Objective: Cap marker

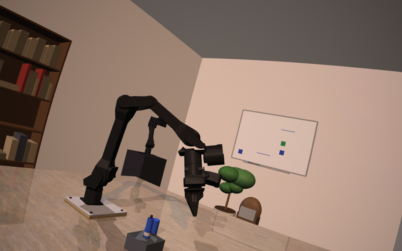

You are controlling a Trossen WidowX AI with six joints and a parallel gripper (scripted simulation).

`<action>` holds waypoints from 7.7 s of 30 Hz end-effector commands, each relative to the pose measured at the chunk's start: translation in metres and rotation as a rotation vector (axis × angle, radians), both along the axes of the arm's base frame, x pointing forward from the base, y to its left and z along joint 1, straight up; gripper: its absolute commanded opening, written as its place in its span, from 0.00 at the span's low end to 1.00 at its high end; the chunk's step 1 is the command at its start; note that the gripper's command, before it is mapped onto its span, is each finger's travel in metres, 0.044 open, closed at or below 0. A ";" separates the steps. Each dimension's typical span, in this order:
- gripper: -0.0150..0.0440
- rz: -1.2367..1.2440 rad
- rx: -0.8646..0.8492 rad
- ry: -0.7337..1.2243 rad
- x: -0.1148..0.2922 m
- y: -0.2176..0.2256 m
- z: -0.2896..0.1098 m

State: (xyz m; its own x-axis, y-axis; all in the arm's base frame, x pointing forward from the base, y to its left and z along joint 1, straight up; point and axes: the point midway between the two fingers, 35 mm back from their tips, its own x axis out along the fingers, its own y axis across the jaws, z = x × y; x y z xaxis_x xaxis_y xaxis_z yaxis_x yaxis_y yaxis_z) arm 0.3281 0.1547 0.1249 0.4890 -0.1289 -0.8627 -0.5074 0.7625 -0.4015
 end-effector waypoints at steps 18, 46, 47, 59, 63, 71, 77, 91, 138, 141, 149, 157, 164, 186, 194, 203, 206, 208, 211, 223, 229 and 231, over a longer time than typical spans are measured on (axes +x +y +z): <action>0.66 -1.708 0.574 0.241 -0.085 -0.061 0.015; 0.66 -1.708 0.574 0.241 -0.084 -0.062 -0.035; 0.66 -1.708 0.574 0.241 -0.084 -0.062 -0.035; 0.66 -1.708 0.574 0.241 -0.083 -0.061 -0.052; 0.66 -1.708 0.574 0.241 -0.082 -0.061 -0.058; 0.66 -1.708 0.574 0.241 -0.082 -0.061 -0.071; 0.66 -1.708 0.574 0.241 -0.082 -0.062 -0.081; 0.44 -1.708 0.574 0.241 -0.082 -0.062 -0.088; 0.25 -1.693 0.577 0.235 -0.052 -0.089 -0.008; 0.25 -1.688 0.578 0.234 -0.046 -0.095 -0.005; 0.25 -1.691 0.577 0.232 -0.031 -0.111 0.006; 0.25 -1.696 0.575 0.230 -0.018 -0.129 0.017; 0.25 -1.700 0.574 0.229 -0.008 -0.146 0.026; 0.25 -1.706 0.573 0.227 0.003 -0.171 0.030; 0.25 -1.706 0.573 0.227 0.004 -0.171 0.018; 0.25 -1.706 0.573 0.227 0.005 -0.171 0.004; 0.25 -1.706 0.573 0.227 0.005 -0.171 -0.001; 0.25 -1.706 0.573 0.227 0.005 -0.171 -0.005; 0.25 -1.706 0.573 0.227 0.005 -0.171 -0.009; 0.25 -1.706 0.573 0.227 0.004 -0.171 -0.020; 0.34 -1.712 0.572 0.227 0.004 -0.171 -0.019; 0.43 -1.712 0.572 0.227 0.004 -0.171 -0.019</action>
